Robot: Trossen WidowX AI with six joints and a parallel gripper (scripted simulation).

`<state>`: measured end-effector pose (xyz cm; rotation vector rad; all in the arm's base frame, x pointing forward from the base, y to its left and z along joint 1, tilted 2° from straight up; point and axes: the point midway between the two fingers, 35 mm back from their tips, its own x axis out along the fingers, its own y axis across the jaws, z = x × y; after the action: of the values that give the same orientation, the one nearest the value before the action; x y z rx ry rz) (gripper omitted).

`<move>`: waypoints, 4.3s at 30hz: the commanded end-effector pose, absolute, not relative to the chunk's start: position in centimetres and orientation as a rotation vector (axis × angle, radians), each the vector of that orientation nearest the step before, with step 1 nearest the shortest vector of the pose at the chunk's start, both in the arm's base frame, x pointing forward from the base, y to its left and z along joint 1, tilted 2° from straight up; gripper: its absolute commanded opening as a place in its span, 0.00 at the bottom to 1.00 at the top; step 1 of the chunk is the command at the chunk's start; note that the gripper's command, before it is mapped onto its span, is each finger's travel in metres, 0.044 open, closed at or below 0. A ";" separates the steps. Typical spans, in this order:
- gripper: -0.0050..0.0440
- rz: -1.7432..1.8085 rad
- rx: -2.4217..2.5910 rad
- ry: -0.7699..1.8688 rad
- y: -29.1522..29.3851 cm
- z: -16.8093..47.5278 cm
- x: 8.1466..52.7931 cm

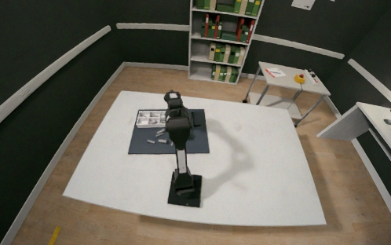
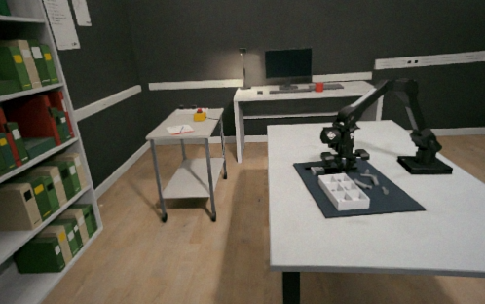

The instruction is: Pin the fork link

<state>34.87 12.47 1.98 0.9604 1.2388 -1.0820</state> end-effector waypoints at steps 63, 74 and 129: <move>0.00 -1.052 0.986 1.245 11.7 2.9 35.1; 0.00 -1.055 0.987 1.245 11.5 2.9 35.2; 0.00 -1.049 0.993 1.254 11.1 3.0 35.3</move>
<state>35.03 11.64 2.10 0.9746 1.2716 -1.0602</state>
